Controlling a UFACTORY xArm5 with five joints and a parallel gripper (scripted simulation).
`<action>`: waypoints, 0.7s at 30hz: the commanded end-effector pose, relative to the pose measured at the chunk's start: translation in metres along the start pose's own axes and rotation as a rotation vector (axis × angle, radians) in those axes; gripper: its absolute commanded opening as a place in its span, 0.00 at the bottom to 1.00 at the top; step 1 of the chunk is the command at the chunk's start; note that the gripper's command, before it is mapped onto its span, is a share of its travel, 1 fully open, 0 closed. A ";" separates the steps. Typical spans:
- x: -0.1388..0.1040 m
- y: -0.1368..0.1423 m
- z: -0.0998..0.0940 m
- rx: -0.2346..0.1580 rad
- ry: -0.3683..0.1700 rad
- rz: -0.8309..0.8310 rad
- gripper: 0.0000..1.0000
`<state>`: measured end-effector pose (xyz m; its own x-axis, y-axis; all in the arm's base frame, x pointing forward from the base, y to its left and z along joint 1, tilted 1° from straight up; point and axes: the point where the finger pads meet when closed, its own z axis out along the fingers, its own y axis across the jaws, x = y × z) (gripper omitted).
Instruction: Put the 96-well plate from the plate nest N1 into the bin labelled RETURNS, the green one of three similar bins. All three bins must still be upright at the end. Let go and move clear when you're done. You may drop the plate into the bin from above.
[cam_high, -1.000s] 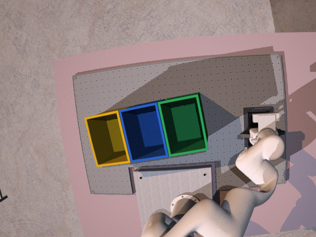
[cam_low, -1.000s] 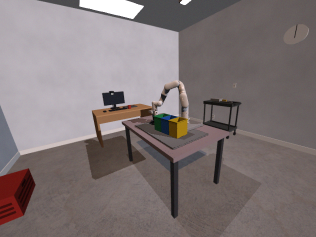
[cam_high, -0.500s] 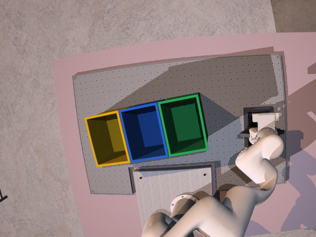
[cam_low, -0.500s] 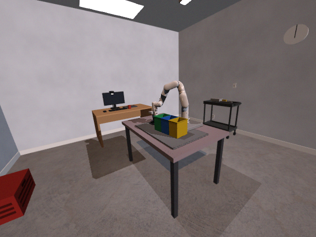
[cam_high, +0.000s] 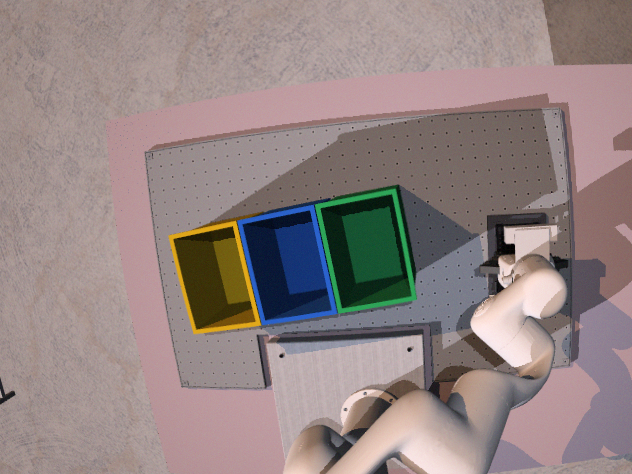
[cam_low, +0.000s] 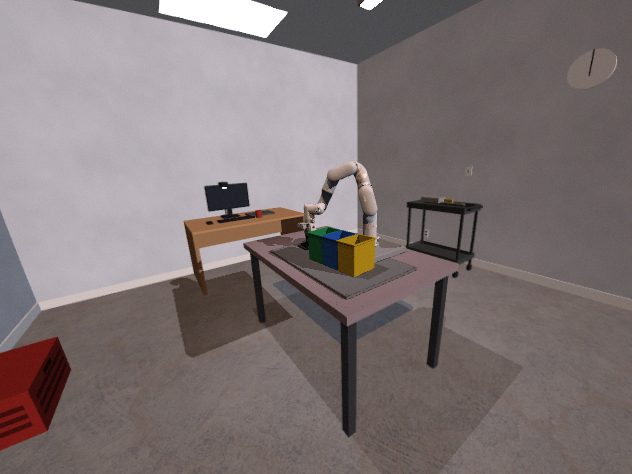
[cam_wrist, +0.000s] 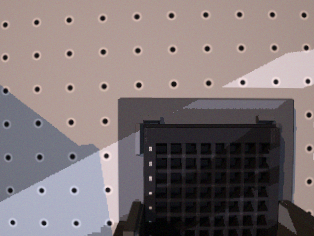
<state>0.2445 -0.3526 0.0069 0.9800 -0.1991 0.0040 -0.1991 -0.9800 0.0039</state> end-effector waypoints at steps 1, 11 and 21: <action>0.001 0.001 -0.001 -0.002 0.003 0.000 1.00; 0.001 0.001 -0.002 -0.002 0.003 0.000 0.00; 0.001 0.001 -0.002 -0.002 0.003 0.000 0.00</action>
<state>0.2445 -0.3525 0.0075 0.9800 -0.1991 0.0039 -0.1991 -0.9800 0.0037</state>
